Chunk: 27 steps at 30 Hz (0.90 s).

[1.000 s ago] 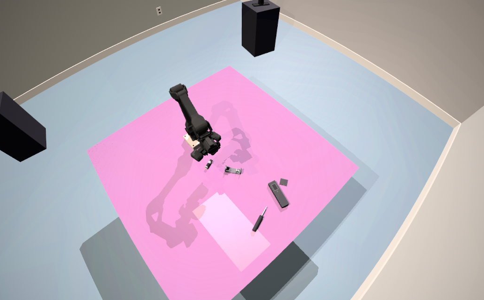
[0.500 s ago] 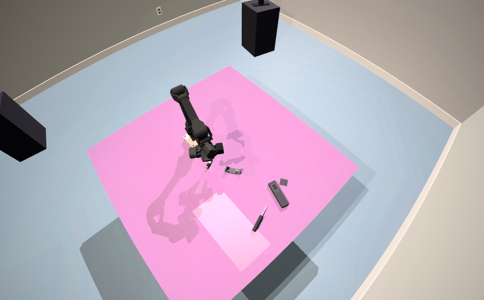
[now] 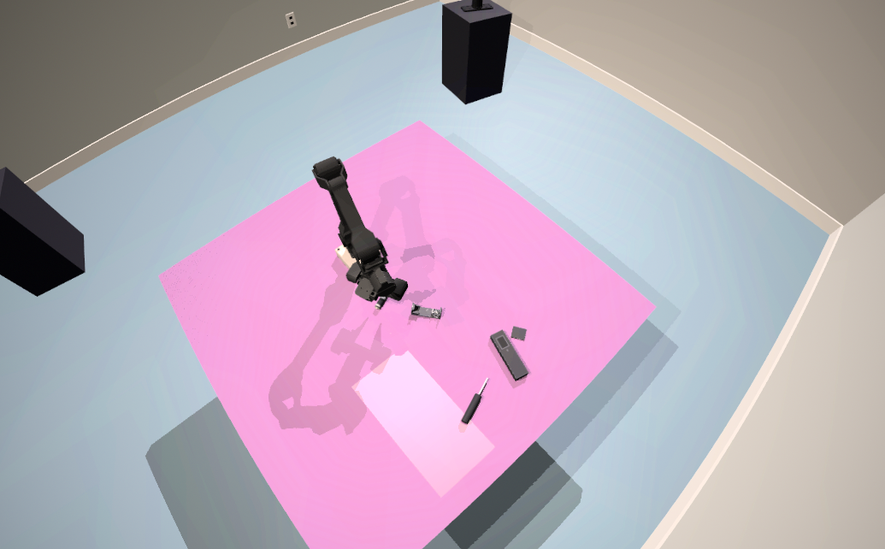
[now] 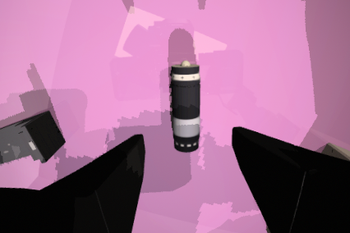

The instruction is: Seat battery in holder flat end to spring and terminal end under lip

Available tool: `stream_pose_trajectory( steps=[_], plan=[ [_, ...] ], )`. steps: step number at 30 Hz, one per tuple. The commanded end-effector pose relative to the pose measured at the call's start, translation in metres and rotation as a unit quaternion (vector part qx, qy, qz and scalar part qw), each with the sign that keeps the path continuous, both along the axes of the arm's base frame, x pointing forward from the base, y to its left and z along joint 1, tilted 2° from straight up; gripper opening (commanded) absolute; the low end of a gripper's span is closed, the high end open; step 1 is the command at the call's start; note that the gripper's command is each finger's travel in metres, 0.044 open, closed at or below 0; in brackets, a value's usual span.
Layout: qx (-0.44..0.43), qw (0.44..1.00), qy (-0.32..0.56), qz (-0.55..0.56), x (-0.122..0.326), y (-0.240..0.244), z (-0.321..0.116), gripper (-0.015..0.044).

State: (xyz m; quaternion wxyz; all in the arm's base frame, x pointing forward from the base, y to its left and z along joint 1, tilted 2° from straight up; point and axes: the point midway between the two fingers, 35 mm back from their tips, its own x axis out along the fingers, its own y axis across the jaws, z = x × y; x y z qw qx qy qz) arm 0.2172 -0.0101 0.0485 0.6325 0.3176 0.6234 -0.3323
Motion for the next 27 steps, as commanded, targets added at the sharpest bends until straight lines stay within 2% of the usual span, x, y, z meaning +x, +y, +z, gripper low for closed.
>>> stream_pose_trajectory(
  steps=[1, 27],
  plan=[
    [-0.003, 1.000, 0.002, -0.021, -0.002, -0.001, -0.003, 0.0222],
    [-0.003, 1.000, 0.002, -0.021, -0.001, -0.003, -0.040, 0.0222]
  ],
)
